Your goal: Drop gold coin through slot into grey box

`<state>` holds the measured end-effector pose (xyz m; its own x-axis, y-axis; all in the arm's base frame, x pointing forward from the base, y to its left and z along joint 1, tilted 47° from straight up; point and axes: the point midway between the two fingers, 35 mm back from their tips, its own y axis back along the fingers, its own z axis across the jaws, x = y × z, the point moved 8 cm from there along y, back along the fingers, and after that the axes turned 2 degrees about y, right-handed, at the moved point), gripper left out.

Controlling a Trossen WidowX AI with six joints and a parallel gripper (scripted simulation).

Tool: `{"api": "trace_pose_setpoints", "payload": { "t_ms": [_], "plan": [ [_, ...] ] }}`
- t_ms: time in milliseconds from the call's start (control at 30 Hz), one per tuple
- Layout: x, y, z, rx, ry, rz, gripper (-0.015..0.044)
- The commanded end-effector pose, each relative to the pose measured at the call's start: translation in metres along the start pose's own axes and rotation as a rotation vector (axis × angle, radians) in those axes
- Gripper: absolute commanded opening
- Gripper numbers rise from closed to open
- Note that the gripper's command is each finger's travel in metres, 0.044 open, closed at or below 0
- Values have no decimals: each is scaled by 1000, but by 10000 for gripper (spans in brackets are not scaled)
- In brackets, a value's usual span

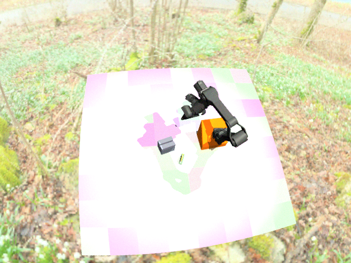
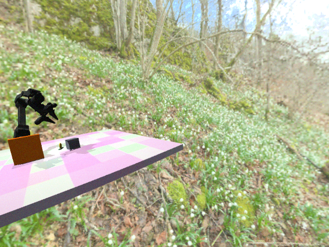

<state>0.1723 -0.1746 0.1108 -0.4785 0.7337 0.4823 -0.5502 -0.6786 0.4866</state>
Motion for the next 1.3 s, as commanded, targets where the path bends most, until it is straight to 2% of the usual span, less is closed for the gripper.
{"api": "trace_pose_setpoints", "payload": {
  "t_ms": [0,333,667,1267],
  "plan": [
    [32,-54,36,168,840,249,161],
    [67,-95,53,170,1511,530,161],
    [111,-123,60,57,2081,823,161],
    [114,-126,62,45,2117,842,161]
  ]
}}
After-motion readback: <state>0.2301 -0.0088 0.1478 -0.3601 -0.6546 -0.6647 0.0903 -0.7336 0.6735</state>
